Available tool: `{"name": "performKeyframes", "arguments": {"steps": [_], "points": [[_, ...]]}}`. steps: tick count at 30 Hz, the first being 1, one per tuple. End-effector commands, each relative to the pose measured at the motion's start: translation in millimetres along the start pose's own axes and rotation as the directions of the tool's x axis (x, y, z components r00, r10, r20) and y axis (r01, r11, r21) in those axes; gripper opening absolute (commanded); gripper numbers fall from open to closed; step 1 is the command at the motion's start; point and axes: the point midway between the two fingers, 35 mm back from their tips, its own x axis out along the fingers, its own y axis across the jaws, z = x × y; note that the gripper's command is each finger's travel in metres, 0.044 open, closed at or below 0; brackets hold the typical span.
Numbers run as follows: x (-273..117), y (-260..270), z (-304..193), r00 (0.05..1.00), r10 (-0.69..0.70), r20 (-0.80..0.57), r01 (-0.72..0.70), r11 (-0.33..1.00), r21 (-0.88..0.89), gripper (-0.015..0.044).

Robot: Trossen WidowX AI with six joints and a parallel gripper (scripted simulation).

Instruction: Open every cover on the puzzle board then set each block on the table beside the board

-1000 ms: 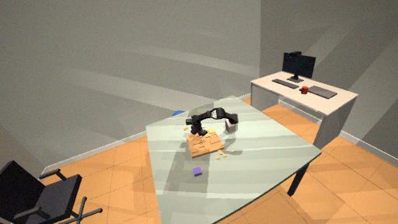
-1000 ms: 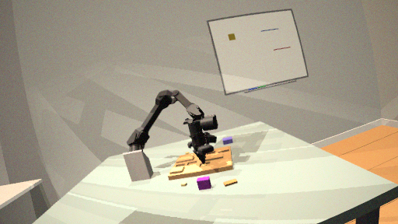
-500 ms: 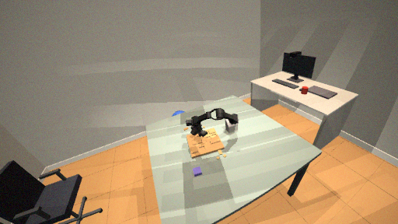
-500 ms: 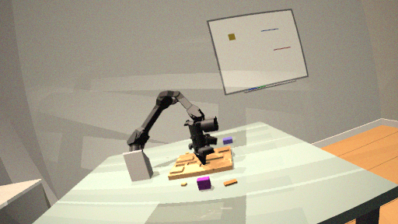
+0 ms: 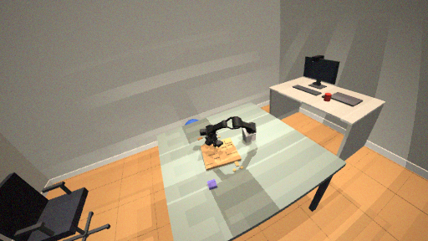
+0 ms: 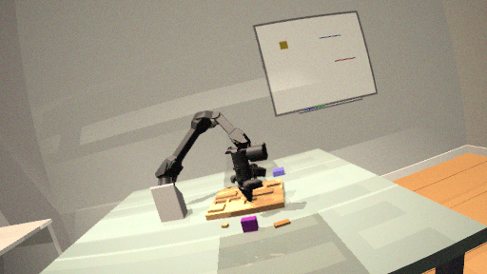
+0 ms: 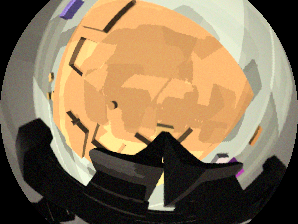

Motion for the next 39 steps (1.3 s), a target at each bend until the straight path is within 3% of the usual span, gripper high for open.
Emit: {"name": "performKeyframes", "arguments": {"steps": [1,4,7,12,16,39], "points": [[2,1,3,1.0,0.002,0.003,-0.002,0.991,-0.136,0.0],[2,1,3,1.0,0.002,0.003,-0.001,0.92,-0.391,0.0],[2,1,3,1.0,0.002,0.003,0.0,0.764,-0.645,0.0],[2,1,3,1.0,0.003,0.002,0.001,0.362,-0.932,0.0],[2,2,4,1.0,0.003,0.002,0.002,0.038,-0.999,0.0],[-9,0,1,1.0,0.001,0.002,0.002,0.034,-0.999,0.0]]}}
